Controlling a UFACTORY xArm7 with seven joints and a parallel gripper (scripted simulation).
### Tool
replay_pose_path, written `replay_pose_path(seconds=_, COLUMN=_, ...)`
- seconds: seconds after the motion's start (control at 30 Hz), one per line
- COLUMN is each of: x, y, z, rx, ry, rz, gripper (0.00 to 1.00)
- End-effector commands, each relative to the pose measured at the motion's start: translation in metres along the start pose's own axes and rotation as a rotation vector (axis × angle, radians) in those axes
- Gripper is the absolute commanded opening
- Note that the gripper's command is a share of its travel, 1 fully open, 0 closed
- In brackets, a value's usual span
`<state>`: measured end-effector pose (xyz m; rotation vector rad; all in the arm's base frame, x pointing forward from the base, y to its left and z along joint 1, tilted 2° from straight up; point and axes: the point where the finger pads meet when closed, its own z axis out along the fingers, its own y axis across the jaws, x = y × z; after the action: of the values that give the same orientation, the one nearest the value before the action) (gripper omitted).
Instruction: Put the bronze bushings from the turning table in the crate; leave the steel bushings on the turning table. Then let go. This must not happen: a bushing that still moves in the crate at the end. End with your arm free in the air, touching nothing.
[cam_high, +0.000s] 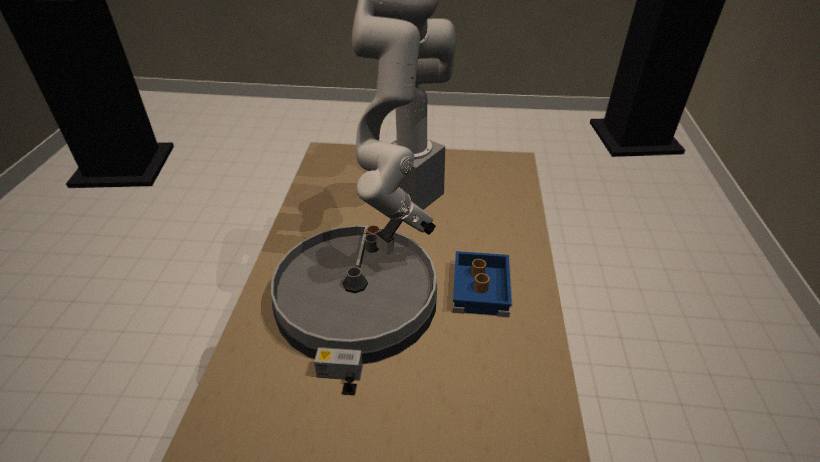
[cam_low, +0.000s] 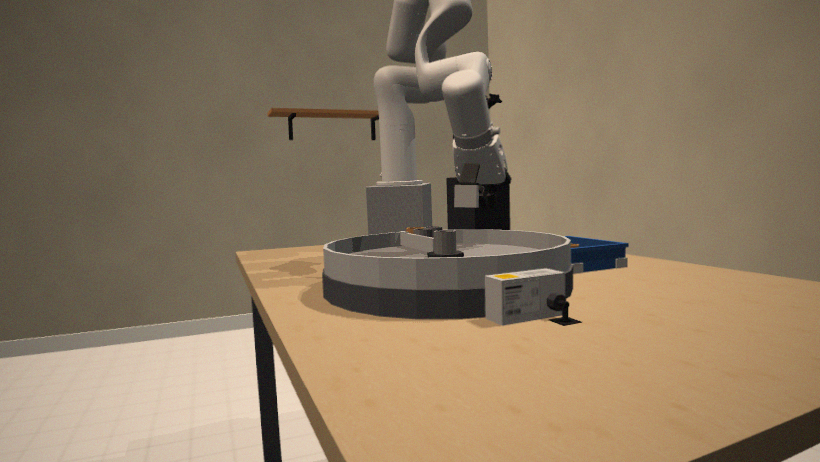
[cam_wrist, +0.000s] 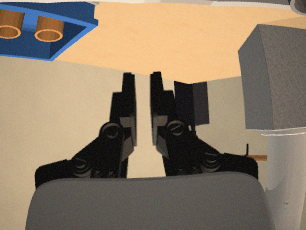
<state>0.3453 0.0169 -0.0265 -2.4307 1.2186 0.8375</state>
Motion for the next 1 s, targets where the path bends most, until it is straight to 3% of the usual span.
replay_pose_path(seconds=0.0, x=0.018, y=0.034, z=-0.017, rx=0.002, ry=0.003, rz=-0.003, gripper=0.11)
replay_pose_path(seconds=0.17, x=0.024, y=0.05, z=-0.023, rx=0.002, ry=0.001, rz=-0.003, gripper=0.11)
replay_pose_path(seconds=0.2, x=0.035, y=0.068, z=-0.032, rx=0.003, ry=0.003, rz=-0.003, gripper=0.11)
replay_pose_path(seconds=0.33, x=0.045, y=0.086, z=-0.04, rx=0.002, ry=0.003, rz=-0.004, gripper=0.11)
replay_pose_path(seconds=0.97, x=0.047, y=0.089, z=-0.041, rx=0.002, ry=0.003, rz=-0.004, gripper=0.11)
